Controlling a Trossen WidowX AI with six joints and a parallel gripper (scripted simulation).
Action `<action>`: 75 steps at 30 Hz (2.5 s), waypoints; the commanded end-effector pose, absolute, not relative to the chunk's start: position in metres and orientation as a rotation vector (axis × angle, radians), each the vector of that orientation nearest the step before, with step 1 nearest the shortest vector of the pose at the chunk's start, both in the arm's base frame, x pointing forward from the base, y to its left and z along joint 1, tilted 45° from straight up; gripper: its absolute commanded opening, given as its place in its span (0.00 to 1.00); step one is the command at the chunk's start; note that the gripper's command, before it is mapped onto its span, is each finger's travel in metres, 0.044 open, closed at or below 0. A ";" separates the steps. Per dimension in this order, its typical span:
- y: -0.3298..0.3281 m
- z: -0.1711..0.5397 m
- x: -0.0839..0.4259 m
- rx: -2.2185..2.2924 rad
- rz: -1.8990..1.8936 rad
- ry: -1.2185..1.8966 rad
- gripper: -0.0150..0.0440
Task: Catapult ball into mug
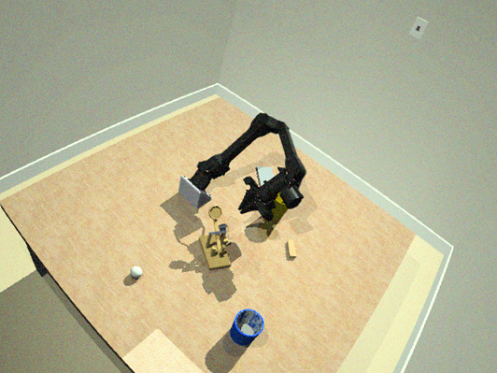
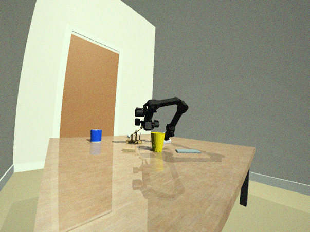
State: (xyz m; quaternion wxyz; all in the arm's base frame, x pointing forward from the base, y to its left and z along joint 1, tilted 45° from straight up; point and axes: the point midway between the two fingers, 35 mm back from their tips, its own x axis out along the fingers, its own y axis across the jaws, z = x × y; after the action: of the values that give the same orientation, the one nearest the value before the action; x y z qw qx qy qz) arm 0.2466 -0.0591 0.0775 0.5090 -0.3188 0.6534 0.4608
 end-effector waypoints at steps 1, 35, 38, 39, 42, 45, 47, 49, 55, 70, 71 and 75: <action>-0.067 0.073 0.262 -0.685 1.024 1.576 0.52; -0.204 0.044 0.405 0.204 0.208 1.348 1.00; -0.222 0.039 0.413 0.275 0.149 1.310 1.00; -0.229 0.037 0.416 0.299 0.131 1.297 1.00; -0.247 0.032 0.422 0.370 0.077 1.257 1.00; -0.264 0.029 0.428 0.442 0.028 1.217 1.00; -0.275 0.027 0.432 0.497 -0.004 1.187 1.00; -0.287 0.025 0.435 0.553 -0.035 1.156 1.00; -0.322 0.021 0.442 0.717 -0.117 1.059 1.00; -0.353 0.016 0.444 0.863 -0.180 0.967 1.00; -0.353 0.016 0.444 0.863 -0.180 0.967 1.00; -0.353 0.016 0.444 0.863 -0.180 0.967 1.00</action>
State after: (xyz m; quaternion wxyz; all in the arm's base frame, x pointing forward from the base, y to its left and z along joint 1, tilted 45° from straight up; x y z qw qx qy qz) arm 0.4435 -0.3535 0.0176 0.7947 0.3979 0.4506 -0.0842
